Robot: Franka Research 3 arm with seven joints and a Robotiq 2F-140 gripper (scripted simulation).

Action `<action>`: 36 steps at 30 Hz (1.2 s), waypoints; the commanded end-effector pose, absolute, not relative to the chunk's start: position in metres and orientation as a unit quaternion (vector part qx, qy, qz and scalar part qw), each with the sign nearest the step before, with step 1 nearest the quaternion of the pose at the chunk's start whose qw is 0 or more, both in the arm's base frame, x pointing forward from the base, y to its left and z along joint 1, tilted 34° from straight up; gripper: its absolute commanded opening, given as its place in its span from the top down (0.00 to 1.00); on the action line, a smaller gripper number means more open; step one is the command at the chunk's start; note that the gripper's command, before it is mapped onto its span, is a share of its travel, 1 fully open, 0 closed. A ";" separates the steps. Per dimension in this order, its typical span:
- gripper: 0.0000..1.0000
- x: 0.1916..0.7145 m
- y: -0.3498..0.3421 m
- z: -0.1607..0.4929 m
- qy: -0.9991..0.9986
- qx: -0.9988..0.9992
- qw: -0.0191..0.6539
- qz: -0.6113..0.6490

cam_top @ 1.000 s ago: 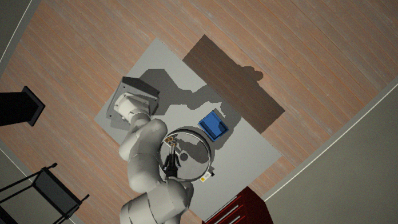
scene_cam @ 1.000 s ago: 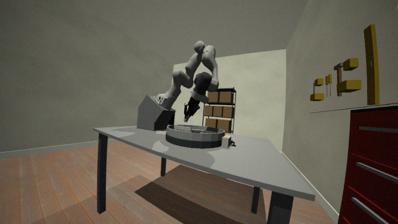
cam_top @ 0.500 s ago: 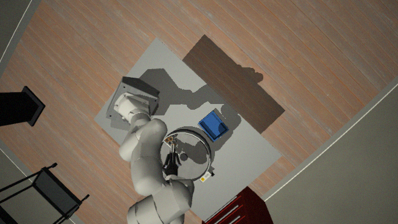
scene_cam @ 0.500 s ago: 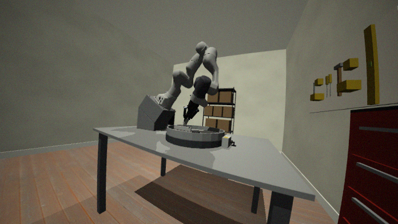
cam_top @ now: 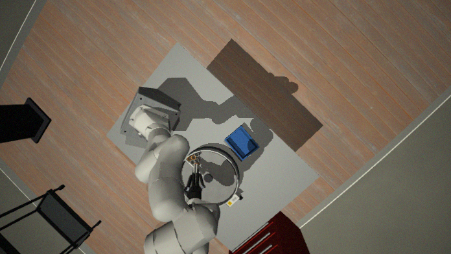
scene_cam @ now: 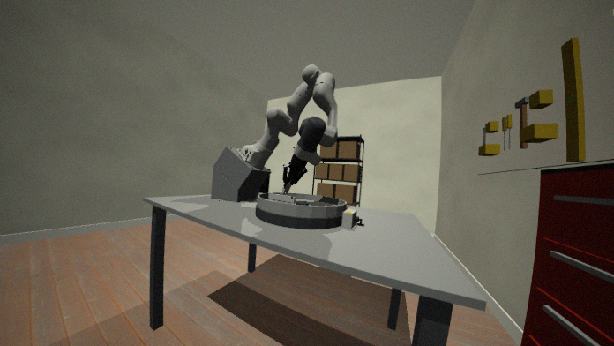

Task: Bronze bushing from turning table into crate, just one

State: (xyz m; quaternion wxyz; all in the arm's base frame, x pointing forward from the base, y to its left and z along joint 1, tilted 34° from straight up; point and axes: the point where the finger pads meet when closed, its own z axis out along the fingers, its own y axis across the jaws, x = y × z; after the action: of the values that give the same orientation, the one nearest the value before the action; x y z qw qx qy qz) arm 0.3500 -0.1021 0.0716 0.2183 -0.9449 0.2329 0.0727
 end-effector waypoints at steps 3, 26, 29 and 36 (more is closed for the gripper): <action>0.94 0.351 -0.101 0.071 0.230 -0.946 0.219 0.072; 0.94 0.354 -0.098 0.072 0.230 -0.946 0.219 0.072; 0.94 0.354 -0.098 0.072 0.230 -0.946 0.219 0.072; 0.94 0.354 -0.098 0.072 0.230 -0.946 0.219 0.072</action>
State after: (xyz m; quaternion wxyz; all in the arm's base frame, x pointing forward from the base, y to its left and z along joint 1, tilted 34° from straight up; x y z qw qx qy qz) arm 0.3528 -0.0994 0.0720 0.2185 -0.9457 0.2296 0.0717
